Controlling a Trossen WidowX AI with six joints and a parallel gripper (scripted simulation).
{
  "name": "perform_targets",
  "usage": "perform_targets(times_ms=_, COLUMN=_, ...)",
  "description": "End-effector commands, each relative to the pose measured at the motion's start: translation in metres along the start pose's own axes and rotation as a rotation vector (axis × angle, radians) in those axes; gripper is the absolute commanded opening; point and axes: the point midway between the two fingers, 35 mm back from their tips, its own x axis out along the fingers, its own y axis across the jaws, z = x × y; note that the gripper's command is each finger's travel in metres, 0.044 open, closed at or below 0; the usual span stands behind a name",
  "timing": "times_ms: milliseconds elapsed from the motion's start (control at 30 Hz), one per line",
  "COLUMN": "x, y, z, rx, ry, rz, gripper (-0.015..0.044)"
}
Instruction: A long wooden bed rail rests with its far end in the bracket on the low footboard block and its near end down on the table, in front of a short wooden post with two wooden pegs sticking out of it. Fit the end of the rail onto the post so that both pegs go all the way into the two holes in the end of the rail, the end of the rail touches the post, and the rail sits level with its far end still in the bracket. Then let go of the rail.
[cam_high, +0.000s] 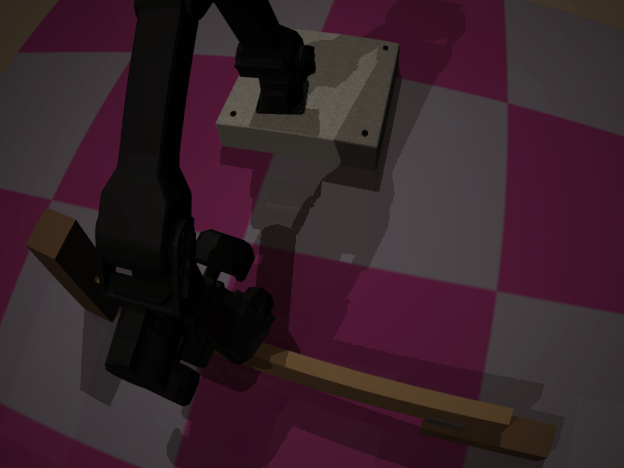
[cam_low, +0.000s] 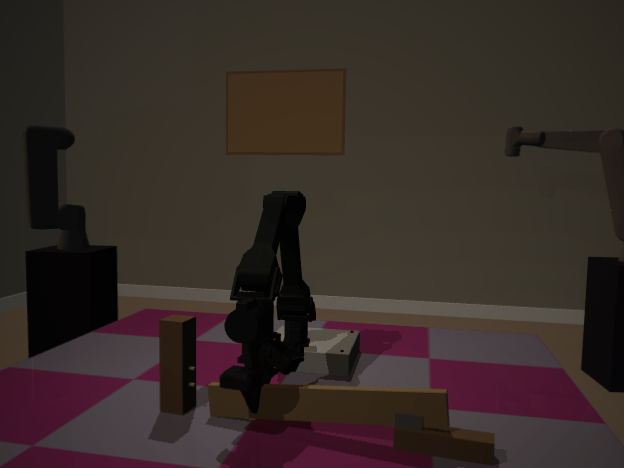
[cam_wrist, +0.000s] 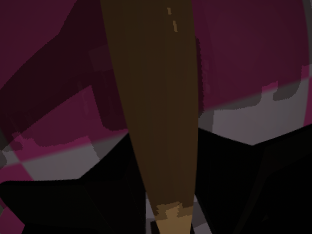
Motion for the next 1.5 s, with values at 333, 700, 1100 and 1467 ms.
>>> perform_targets(times_ms=333, x=-0.007, y=-0.001, z=0.0, rx=-0.003, ry=-0.003, rz=0.001, gripper=0.0)
perform_targets(times_ms=700, x=-0.013, y=-0.002, z=0.0, rx=-0.003, ry=-0.003, rz=0.0, gripper=0.0)
perform_targets(times_ms=1100, x=-0.019, y=-0.004, z=0.0, rx=-0.003, ry=-0.003, rz=0.0, gripper=0.0)
perform_targets(times_ms=1467, x=-0.025, y=-0.005, z=0.0, rx=-0.003, ry=-0.003, rz=0.0, gripper=0.0)
